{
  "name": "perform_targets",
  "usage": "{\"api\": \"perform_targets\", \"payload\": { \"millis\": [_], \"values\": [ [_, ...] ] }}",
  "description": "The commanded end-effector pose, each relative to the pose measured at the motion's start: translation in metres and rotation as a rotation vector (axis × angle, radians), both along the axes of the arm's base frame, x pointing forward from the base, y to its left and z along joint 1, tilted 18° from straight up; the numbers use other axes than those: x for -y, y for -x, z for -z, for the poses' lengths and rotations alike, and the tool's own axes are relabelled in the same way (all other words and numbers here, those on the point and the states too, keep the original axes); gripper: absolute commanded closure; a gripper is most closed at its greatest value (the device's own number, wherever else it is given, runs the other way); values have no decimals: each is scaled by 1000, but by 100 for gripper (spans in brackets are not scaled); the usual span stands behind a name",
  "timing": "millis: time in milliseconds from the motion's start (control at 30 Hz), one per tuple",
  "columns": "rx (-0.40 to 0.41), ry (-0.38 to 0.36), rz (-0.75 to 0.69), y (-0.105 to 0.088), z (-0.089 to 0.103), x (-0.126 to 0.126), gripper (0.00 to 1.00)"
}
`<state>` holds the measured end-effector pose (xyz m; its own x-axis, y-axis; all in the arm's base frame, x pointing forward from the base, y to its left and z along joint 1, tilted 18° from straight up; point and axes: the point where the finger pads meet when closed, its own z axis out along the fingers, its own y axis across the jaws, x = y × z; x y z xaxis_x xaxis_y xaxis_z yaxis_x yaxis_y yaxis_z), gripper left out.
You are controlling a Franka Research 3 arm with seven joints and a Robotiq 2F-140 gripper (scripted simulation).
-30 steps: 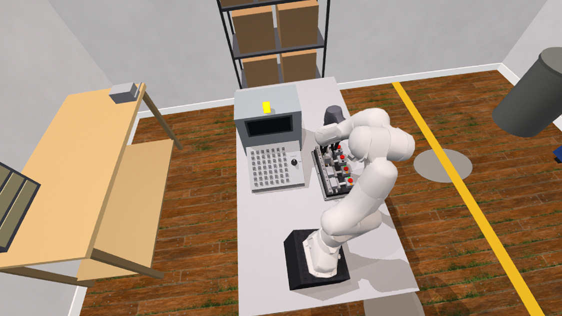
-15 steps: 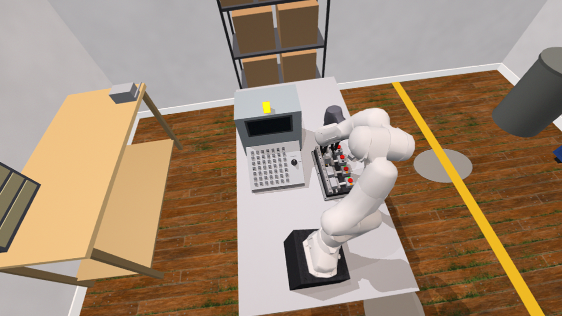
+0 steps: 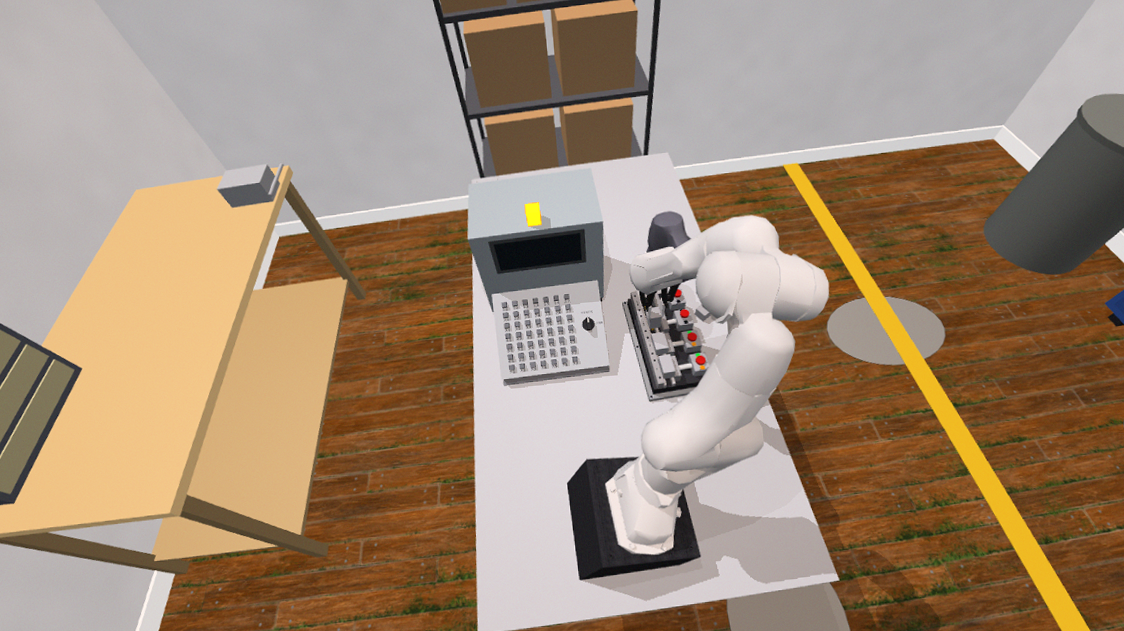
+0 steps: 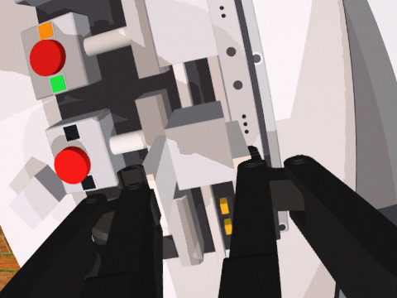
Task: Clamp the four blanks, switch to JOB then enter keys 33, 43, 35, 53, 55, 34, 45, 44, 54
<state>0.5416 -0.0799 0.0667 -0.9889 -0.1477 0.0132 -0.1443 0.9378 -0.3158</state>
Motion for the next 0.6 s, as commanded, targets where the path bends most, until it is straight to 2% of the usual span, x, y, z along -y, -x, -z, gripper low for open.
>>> {"api": "perform_targets", "payload": {
  "millis": [0, 567],
  "values": [
    [5, 0, -7, -2, 1, 1, 100],
    [5, 0, -7, -2, 7, 4, 100]
  ]
}}
